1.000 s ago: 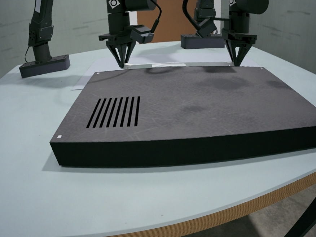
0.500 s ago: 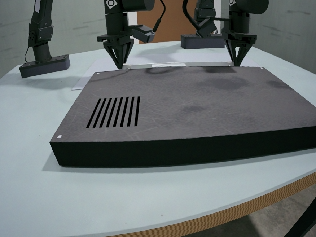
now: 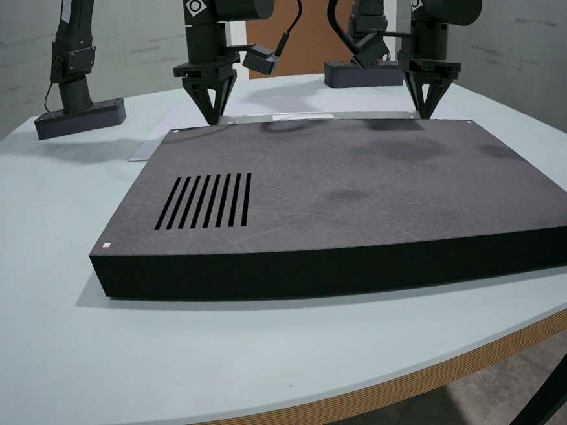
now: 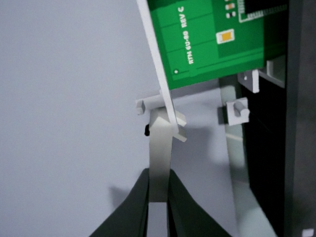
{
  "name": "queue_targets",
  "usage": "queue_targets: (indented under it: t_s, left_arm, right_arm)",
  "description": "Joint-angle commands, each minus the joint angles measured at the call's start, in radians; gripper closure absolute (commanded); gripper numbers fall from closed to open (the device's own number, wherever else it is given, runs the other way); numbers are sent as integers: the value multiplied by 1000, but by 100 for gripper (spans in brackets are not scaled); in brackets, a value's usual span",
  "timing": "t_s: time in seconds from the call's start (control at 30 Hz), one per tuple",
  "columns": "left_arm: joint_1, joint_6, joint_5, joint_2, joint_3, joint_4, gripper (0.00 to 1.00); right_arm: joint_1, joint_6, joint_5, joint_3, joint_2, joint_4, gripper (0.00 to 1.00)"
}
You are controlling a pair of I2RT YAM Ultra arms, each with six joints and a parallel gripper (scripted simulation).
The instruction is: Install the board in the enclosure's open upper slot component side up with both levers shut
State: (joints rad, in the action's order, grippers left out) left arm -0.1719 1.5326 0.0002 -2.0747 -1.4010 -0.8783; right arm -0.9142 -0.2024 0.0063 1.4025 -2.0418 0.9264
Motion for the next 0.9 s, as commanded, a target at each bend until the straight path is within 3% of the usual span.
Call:
queue_targets:
  t_s: [0.0,0.4,0.87]
  left_arm:
    - [6,5,2,4,-14,-5,97]
    - [6,5,2,4,-14,-5,97]
    - [6,5,2,4,-14,-5,97]
  right_arm:
    - [18,-95,4,16,-1,15,97]
    - [34,-272,4,29,-10,19,97]
    - [34,-272,3,32,-12,22,97]
